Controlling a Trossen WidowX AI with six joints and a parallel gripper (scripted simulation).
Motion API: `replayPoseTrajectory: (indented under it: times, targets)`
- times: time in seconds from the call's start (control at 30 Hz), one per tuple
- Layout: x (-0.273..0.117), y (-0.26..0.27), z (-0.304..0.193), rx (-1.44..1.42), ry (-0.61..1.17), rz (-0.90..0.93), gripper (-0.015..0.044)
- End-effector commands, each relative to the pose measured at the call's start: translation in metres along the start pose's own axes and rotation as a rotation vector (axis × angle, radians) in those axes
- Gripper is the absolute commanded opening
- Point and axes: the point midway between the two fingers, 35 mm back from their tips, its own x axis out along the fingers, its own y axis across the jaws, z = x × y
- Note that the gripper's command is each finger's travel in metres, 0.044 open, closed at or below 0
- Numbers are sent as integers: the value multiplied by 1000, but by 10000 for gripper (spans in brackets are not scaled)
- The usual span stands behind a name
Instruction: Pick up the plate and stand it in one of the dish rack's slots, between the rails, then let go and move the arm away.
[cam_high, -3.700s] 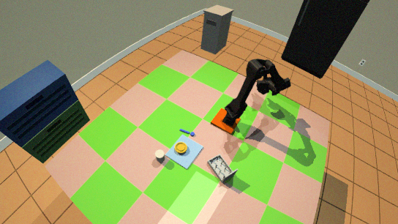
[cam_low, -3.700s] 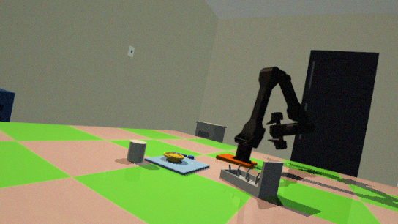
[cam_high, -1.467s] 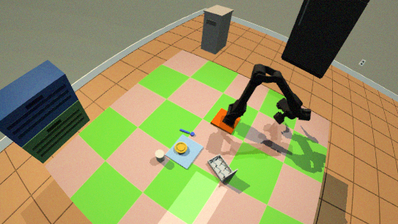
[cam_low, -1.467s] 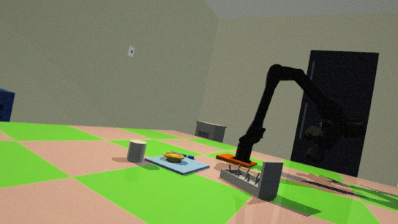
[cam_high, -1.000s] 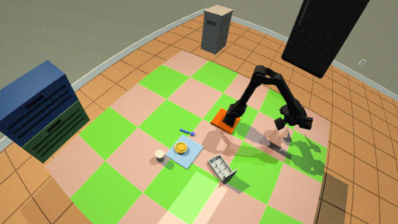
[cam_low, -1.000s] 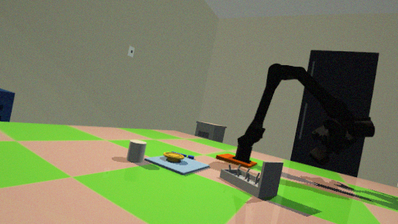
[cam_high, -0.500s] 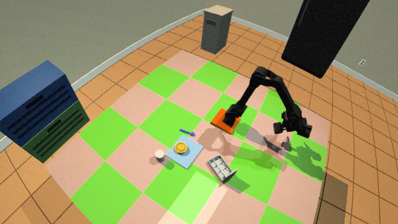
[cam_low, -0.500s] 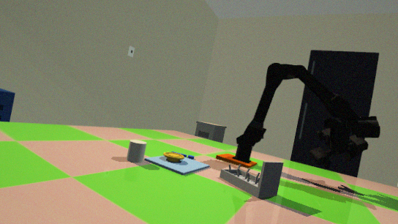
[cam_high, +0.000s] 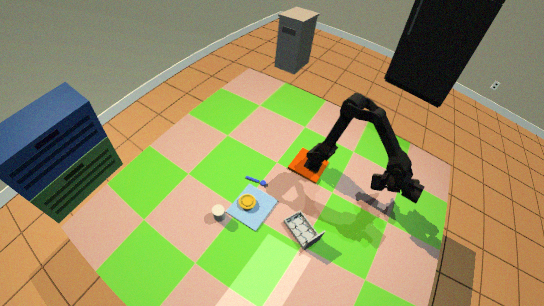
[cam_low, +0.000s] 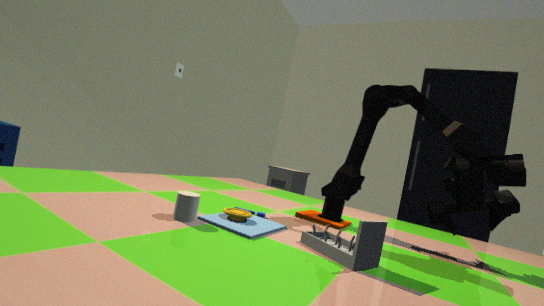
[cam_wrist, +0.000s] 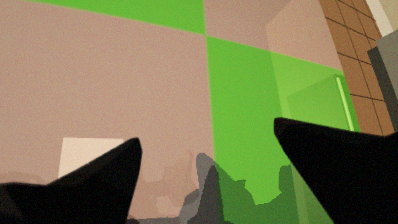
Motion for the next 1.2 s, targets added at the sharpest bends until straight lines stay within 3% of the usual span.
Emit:
replayPoseTrajectory:
  times: [0.0, 0.6, 1.17]
  targets:
    - [-9, 1, -15, 78, 36, -11, 400]
    - [-66, 18, -88, 464, 200, -109, 400]
    - [-142, 69, -151, 898, 372, -248, 400]
